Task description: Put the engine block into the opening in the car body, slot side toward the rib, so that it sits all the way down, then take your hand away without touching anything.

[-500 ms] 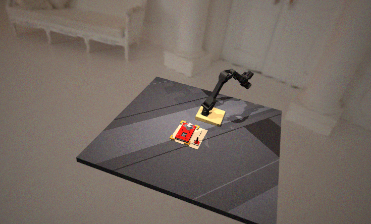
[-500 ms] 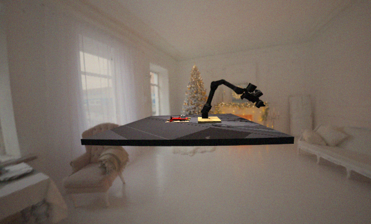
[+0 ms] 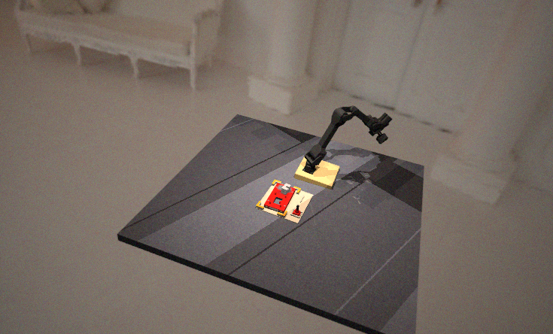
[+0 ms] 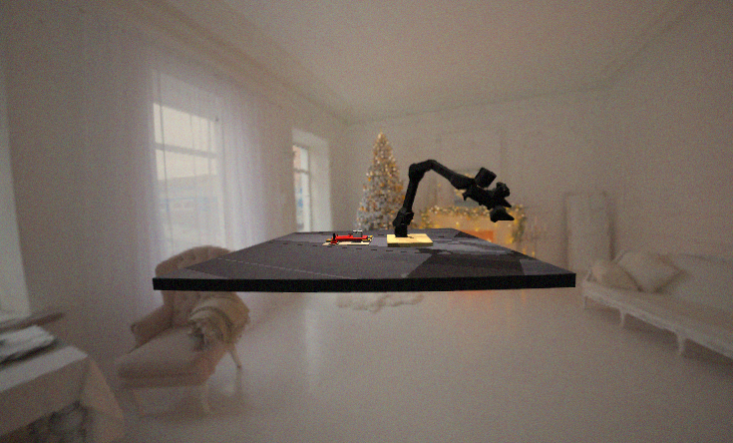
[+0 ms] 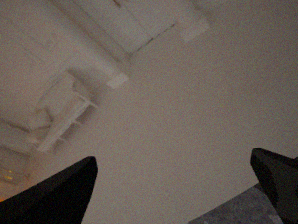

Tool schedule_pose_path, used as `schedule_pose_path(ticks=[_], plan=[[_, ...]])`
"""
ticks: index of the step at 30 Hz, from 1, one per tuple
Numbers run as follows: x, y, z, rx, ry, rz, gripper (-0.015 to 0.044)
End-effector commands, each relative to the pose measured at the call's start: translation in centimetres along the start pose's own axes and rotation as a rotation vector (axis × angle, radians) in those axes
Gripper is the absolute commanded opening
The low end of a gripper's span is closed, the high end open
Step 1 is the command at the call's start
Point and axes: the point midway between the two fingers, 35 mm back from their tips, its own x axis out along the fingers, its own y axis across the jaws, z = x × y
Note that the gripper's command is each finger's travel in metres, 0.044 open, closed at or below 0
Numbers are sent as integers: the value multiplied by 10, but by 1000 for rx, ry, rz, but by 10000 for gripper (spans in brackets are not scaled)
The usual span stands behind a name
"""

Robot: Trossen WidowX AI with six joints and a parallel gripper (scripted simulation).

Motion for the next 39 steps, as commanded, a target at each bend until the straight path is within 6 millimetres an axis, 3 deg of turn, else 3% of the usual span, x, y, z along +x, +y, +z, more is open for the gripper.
schedule_pose_path(ticks=[1, 8, 20, 30, 39], plan=[[-26, -25, 7, 102, -28, -69, 440], [-62, -63, 9, 229, -63, -153, 440], [-153, -145, -4, 480, -153, -369, 440], [-237, -198, -32, 748, -255, -550, 440], [-314, -230, -69, 999, -366, -698, 440]])
